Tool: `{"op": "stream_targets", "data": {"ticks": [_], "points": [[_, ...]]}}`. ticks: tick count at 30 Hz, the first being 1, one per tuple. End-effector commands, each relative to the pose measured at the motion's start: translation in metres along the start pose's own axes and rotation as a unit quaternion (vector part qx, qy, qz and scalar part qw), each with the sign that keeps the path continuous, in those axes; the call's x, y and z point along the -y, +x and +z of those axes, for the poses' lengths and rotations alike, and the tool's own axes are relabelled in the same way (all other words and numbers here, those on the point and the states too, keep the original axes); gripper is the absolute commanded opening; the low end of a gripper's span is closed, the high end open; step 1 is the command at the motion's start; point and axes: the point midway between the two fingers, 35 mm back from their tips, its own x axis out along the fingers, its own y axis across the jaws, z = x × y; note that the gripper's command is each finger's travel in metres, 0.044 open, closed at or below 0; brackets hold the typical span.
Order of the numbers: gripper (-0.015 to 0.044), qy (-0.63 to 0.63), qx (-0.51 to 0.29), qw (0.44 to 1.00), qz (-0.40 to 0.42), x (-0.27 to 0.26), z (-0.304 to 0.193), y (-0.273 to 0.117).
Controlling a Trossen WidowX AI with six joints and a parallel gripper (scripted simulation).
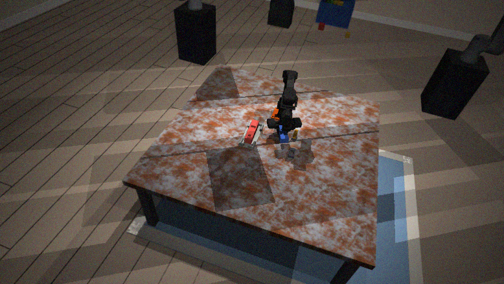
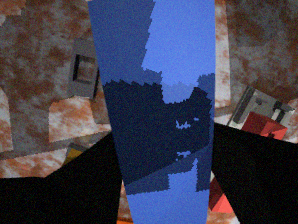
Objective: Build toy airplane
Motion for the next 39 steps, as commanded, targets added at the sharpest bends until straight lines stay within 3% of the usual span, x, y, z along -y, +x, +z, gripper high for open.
{"op": "stream_targets", "data": {"ticks": [1, 39], "points": [[0.0000, -0.032, 0.004, 0.999, 0.000, 0.011, -0.006, 0.000], [0.0000, -0.330, -0.001, 0.944, -0.004, 0.099, -0.091, 0.019]]}}
